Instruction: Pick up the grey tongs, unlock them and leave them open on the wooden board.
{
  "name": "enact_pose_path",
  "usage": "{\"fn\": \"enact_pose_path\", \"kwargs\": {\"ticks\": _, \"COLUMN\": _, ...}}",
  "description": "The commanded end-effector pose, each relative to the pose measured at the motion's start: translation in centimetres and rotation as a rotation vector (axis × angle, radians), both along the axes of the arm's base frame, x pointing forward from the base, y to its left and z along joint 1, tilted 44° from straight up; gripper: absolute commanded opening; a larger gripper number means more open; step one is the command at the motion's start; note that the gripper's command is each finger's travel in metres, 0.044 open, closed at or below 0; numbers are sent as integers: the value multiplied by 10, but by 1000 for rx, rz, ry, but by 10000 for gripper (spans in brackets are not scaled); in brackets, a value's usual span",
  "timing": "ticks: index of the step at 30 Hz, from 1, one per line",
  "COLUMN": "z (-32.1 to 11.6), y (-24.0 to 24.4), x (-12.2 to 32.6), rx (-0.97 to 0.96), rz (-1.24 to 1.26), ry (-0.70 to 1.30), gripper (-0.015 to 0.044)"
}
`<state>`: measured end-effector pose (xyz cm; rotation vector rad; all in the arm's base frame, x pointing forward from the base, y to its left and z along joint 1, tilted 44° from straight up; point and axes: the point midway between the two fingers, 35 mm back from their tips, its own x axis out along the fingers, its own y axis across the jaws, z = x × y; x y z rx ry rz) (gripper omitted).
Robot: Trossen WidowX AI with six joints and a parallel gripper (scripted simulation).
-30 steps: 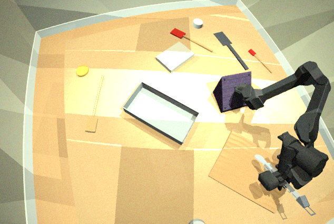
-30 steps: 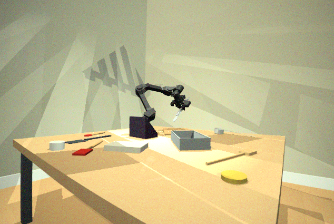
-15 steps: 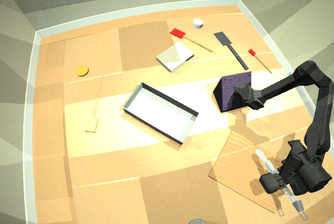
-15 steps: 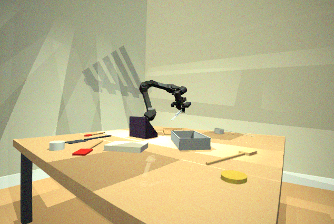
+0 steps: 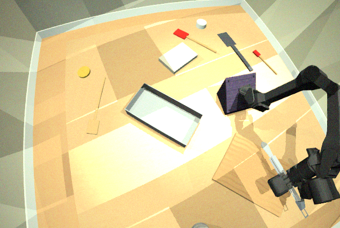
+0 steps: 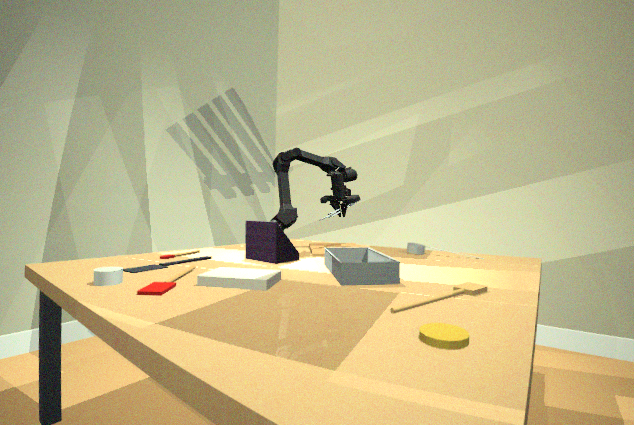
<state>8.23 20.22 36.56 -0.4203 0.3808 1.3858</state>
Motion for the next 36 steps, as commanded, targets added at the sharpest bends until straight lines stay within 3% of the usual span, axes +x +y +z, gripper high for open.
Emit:
{"fn": "enact_pose_path", "kwargs": {"ticks": 1, "z": -4, "y": -6, "x": -6, "rx": -109, "rz": 29, "ry": -41, "gripper": -150}}
{"fn": "enact_pose_path", "kwargs": {"ticks": 8, "z": -12, "y": -17, "x": -15, "rx": -266, "rz": 85, "ry": -96, "gripper": -150}}
{"fn": "enact_pose_path", "kwargs": {"ticks": 36, "z": -25, "y": 1, "x": -9, "rx": -269, "rz": 87, "ry": -96, "gripper": -150}}
